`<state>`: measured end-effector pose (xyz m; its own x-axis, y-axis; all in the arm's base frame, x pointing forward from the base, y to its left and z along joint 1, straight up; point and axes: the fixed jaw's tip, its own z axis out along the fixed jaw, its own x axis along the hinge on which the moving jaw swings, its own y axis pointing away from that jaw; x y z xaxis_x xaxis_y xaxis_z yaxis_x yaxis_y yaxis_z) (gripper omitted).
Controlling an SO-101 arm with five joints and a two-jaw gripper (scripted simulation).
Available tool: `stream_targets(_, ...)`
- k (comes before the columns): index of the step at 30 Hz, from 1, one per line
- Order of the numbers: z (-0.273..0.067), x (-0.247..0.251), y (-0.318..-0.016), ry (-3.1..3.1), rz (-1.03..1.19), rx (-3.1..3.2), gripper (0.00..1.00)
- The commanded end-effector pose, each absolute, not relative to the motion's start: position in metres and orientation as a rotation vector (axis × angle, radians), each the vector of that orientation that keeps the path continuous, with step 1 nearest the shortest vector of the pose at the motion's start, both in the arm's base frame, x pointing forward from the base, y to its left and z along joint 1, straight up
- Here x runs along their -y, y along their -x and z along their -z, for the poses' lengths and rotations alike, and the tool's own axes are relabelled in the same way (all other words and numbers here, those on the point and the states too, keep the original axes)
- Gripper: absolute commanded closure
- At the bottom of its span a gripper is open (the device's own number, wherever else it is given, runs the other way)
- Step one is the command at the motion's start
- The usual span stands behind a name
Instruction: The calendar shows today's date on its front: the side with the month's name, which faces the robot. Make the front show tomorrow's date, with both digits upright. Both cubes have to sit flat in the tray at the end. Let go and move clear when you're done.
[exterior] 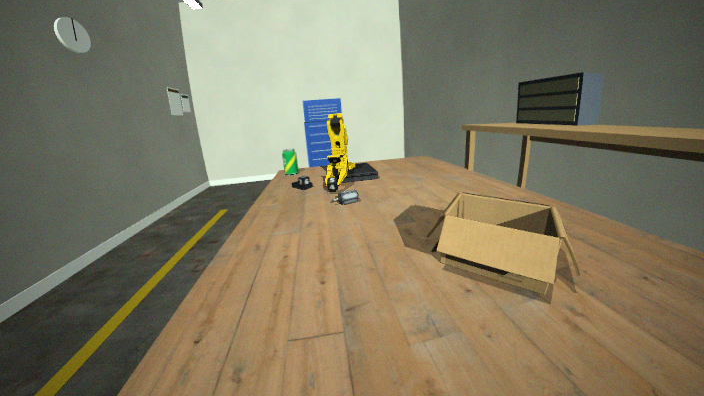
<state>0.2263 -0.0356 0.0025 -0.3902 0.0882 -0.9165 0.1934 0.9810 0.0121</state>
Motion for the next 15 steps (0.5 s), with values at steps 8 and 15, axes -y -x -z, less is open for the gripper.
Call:
stream_targets(8,0.0017,0.0384,-0.2273,-0.22,0.116,-1.958,1.0)
stream_targets(15,0.0021,0.0384,-0.2273,-0.22,0.116,-1.958,1.0)
